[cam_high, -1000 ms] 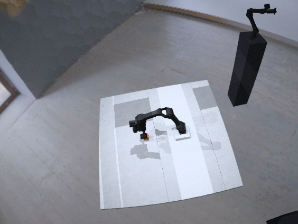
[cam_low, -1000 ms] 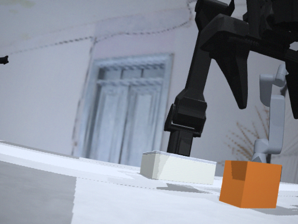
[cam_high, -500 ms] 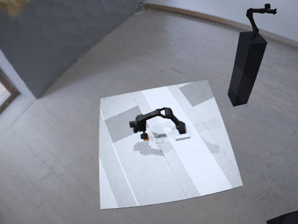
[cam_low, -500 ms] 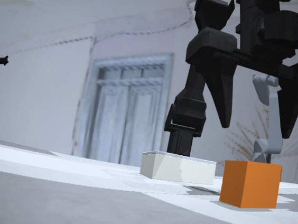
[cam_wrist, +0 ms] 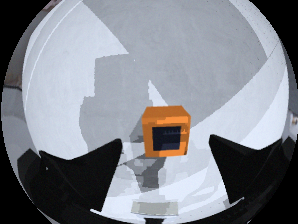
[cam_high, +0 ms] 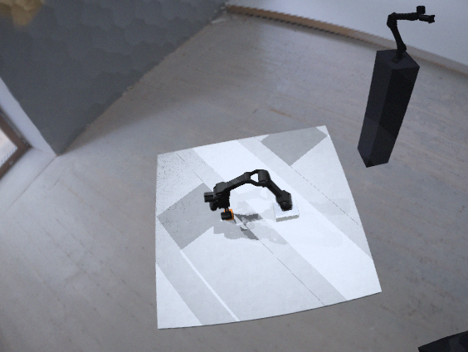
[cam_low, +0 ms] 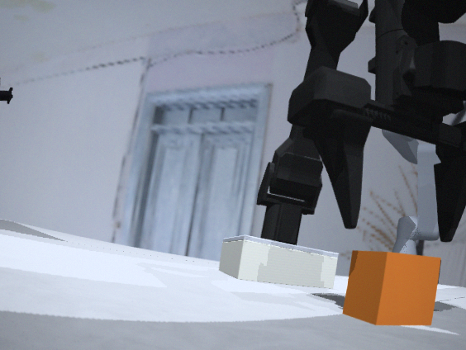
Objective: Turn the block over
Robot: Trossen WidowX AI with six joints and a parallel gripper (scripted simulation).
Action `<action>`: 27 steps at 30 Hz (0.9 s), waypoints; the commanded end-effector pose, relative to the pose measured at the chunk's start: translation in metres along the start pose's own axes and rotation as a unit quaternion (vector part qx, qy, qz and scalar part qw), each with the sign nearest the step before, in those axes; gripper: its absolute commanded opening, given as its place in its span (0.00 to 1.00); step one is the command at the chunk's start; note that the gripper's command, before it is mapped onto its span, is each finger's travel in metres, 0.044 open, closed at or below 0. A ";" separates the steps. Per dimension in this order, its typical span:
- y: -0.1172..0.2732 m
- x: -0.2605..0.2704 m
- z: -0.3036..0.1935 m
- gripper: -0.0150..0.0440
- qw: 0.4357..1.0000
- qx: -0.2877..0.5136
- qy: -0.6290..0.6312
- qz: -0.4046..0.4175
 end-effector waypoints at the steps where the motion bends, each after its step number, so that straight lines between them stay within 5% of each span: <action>1: -0.010 0.000 -0.001 1.00 1.000 0.006 -0.001 0.000; 18: -0.035 0.000 -0.002 1.00 1.000 0.006 -0.001 0.000; 27: -0.035 0.000 -0.002 0.63 1.000 0.006 -0.001 0.000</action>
Point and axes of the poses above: the point midway between the two fingers, 35 mm back from their tips, its own y axis back along the fingers, its own x axis across the jaws, z = x × y, the point moved 10 cm from there along y, back along the fingers, and after that the axes turned 12 degrees about y, right-handed, at the moved point
